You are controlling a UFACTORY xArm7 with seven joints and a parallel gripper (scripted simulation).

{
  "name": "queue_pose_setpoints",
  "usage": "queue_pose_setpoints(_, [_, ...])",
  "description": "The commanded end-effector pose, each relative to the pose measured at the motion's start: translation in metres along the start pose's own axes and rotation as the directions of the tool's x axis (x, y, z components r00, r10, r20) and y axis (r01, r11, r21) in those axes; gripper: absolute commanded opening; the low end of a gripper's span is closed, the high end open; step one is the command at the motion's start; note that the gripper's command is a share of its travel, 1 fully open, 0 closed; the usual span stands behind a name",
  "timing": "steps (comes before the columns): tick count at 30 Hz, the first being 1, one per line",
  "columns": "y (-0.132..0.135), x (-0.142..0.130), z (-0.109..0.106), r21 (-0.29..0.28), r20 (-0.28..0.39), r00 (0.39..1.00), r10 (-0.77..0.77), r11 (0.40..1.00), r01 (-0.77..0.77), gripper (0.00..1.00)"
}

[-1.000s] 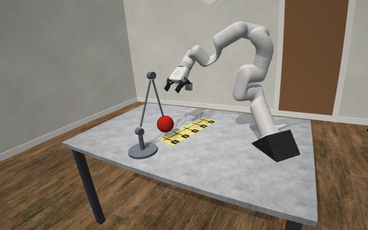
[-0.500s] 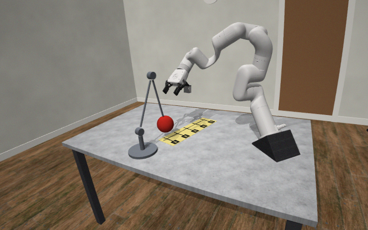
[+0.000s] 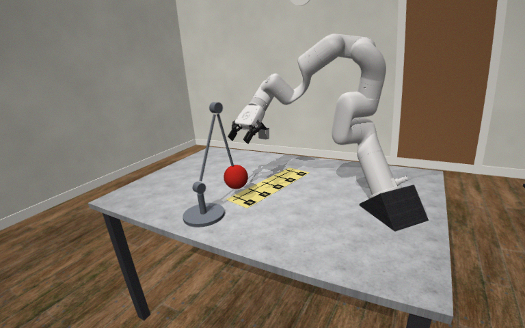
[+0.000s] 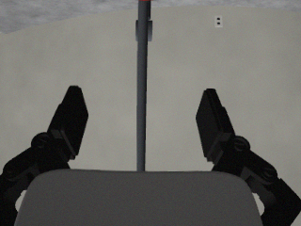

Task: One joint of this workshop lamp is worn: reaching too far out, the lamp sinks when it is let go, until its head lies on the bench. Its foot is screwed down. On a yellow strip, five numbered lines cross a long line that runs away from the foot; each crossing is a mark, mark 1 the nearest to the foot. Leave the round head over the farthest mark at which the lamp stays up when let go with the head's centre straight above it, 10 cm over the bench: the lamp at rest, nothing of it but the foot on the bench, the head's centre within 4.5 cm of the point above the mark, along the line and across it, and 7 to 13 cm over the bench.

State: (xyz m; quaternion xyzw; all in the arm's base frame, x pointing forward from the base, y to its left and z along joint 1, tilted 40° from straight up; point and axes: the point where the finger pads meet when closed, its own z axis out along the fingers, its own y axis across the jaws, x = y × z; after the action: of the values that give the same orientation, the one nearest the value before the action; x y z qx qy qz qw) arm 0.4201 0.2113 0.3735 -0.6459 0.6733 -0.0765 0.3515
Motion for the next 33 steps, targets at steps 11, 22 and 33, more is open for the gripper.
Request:
queue_pose_setpoints(11, [0.0,-0.002,0.031,0.002,0.003,1.0,-0.002,1.0,0.002,1.0])
queue_pose_setpoints(22, [0.0,-0.002,0.058,0.002,0.004,1.0,-0.001,1.0,0.001,1.0])
queue_pose_setpoints(33, [-0.001,-0.002,0.068,0.003,0.005,1.0,-0.001,1.0,0.001,1.0])
